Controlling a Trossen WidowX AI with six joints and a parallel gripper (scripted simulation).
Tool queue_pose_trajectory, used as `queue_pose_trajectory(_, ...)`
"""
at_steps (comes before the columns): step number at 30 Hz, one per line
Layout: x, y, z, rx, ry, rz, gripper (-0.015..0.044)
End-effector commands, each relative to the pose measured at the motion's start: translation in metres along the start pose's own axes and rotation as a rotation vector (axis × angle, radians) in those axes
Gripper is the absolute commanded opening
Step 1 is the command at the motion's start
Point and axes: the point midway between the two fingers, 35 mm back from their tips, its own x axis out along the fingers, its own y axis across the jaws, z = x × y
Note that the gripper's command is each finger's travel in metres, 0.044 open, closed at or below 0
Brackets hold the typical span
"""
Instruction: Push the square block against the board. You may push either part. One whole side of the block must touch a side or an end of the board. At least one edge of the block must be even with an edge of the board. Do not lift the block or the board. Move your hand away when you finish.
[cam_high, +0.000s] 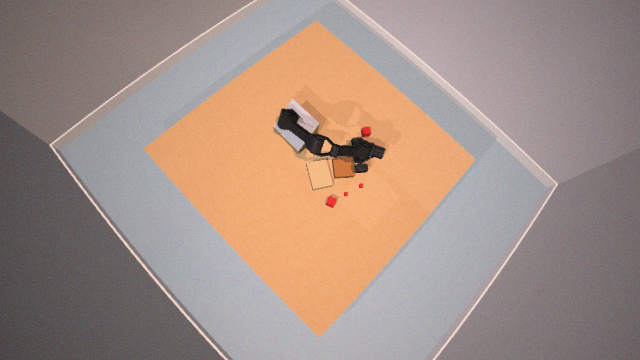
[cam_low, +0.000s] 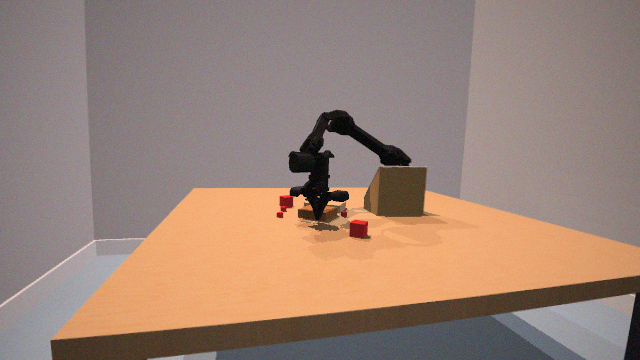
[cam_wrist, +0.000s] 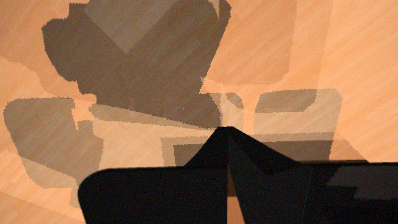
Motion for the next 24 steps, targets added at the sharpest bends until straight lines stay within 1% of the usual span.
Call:
queue_pose_trajectory(1, 0.001, 0.000, -0.004, -0.005, 0.005, -0.001, 0.0000)
queue_pose_trajectory(24, 0.001, -0.001, -0.024, -0.006, 0.005, -0.001, 0.0000)
